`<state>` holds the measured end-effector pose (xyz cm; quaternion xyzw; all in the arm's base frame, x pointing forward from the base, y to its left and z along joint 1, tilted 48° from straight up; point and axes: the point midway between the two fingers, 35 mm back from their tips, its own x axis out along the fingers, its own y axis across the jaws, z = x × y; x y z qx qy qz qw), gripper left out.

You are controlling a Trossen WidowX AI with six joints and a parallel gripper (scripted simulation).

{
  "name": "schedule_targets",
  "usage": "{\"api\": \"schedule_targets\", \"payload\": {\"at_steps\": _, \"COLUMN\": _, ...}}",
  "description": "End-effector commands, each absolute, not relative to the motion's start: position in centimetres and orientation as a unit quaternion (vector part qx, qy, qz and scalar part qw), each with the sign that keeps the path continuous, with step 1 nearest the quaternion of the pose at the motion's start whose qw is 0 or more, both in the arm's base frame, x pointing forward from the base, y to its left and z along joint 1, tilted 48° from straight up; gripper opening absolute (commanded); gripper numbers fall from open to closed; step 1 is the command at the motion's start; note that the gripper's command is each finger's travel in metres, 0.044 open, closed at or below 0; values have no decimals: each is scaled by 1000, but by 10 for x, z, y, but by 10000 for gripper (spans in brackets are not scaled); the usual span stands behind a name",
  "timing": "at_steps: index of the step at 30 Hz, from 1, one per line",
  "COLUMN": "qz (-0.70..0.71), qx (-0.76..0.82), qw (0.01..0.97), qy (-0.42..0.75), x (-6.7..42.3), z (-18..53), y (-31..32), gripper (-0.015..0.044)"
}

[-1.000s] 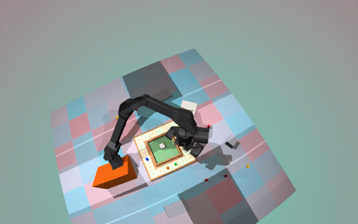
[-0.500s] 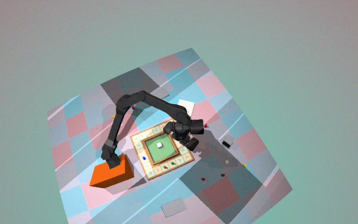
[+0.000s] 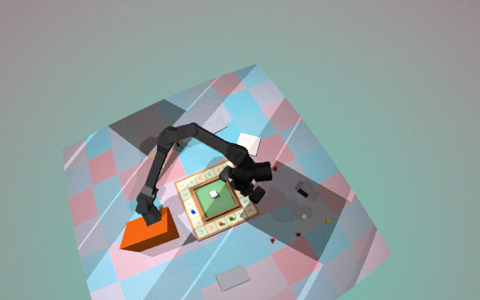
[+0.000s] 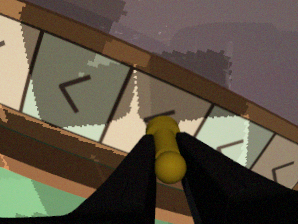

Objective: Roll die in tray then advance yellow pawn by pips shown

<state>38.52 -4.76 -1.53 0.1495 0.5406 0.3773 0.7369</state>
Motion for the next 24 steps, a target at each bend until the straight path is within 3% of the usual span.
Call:
{"api": "schedule_targets", "payload": {"at_steps": 1, "qz": 380, "qx": 153, "qw": 735, "qy": 541, "x": 385, "z": -20, "y": -41, "gripper": 0}}
{"api": "schedule_targets", "payload": {"at_steps": 5, "qz": 380, "qx": 153, "qw": 735, "qy": 541, "x": 386, "z": -23, "y": -37, "gripper": 0}}
{"api": "schedule_targets", "payload": {"at_steps": 21, "qz": 379, "qx": 152, "qw": 735, "qy": 542, "x": 380, "z": 13, "y": -78, "gripper": 420}}
{"api": "schedule_targets", "payload": {"at_steps": 24, "qz": 377, "qx": 154, "qw": 735, "qy": 543, "x": 377, "z": 14, "y": -79, "gripper": 440}}
